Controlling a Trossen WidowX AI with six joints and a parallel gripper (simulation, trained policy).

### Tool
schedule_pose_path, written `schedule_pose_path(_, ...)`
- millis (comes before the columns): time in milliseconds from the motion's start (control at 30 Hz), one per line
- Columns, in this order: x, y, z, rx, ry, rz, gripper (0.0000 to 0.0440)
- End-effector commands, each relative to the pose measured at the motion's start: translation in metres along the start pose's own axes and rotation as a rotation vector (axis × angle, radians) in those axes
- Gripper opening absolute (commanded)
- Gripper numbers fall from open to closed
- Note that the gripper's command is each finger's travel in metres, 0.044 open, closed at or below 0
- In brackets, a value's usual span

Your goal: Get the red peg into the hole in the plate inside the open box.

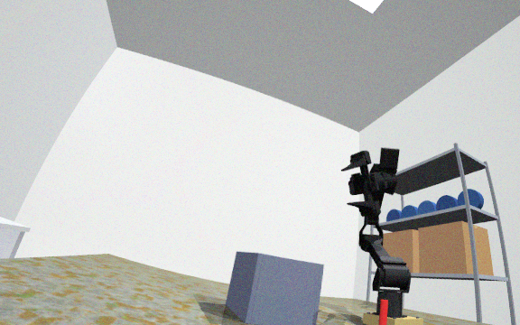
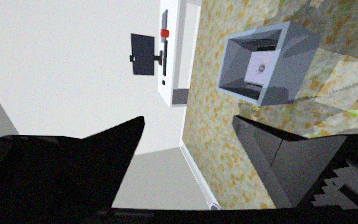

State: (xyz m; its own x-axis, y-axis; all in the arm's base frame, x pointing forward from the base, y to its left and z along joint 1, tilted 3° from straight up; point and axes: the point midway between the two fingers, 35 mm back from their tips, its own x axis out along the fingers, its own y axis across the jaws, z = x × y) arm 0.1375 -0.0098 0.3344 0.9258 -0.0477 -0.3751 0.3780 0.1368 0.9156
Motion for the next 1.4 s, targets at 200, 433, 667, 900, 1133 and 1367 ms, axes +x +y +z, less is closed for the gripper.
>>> schedule_pose_path(200, 0.017, -0.013, -0.050, -0.062, 0.138, -0.204, 0.0440)
schedule_pose_path(433, 0.033, -0.027, -0.082, -0.091, 0.214, -0.370, 0.0440)
schedule_pose_path(667, 0.051, -0.044, -0.108, -0.105, 0.272, -0.527, 0.0440)
schedule_pose_path(900, 0.070, -0.065, -0.129, -0.112, 0.316, -0.672, 0.0440)
schedule_pose_path(1133, 0.088, -0.090, -0.144, -0.117, 0.352, -0.803, 0.0440)
schedule_pose_path(1367, 0.099, -0.116, -0.153, -0.130, 0.381, -0.929, 0.0440)
